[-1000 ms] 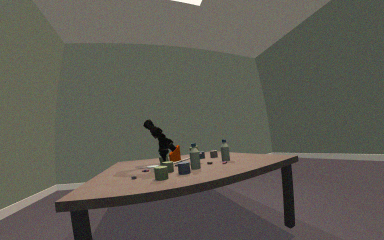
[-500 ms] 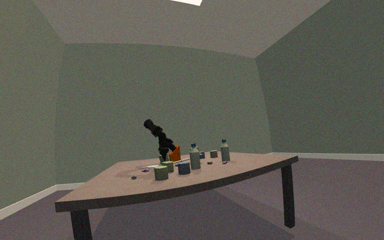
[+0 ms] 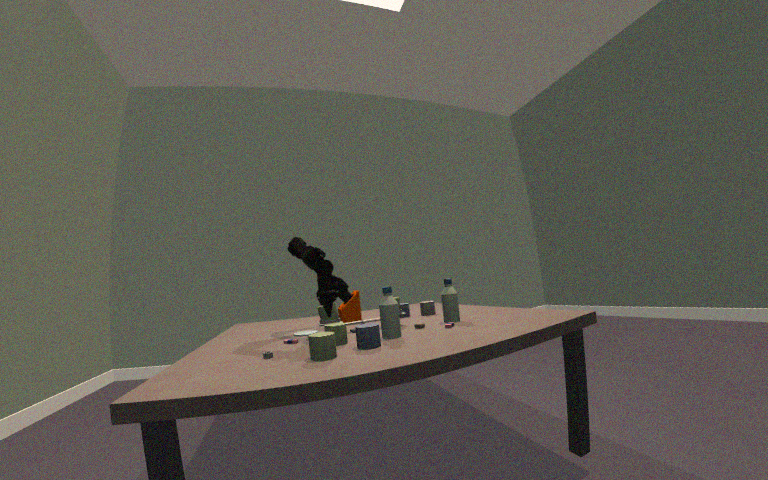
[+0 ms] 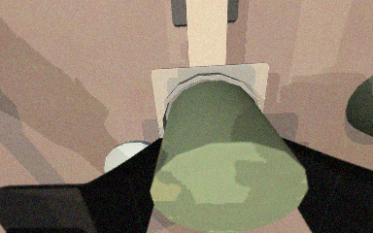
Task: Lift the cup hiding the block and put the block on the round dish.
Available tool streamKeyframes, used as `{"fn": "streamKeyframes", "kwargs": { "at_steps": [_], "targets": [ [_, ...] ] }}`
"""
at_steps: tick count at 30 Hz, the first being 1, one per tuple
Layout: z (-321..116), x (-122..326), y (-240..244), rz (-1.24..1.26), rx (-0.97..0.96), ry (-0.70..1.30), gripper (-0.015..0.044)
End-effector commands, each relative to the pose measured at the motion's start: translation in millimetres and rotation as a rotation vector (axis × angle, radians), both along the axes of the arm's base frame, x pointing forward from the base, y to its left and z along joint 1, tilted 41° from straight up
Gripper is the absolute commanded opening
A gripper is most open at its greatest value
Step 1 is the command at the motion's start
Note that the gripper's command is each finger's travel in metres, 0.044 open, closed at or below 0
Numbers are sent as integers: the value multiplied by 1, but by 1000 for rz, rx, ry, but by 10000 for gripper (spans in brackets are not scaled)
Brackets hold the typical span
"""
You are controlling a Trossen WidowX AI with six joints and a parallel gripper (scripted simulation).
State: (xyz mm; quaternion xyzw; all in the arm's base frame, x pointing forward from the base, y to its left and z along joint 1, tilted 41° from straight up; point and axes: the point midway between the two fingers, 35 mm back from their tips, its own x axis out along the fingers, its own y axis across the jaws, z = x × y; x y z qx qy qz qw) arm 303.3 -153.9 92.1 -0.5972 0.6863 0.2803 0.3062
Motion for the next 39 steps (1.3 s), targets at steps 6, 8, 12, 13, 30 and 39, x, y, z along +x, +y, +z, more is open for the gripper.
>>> {"fn": "streamKeyframes", "kwargs": {
  "at_steps": [6,8,12,13,30,39],
  "targets": [
    [11,6,10,3,4,-16,0],
    [13,7,12,3,4,-16,0],
    [17,7,15,3,5,-16,0],
    [18,7,16,3,5,-16,0],
    [34,9,31,3,6,-16,0],
    [43,10,38,3,5,-16,0]
  ]
}}
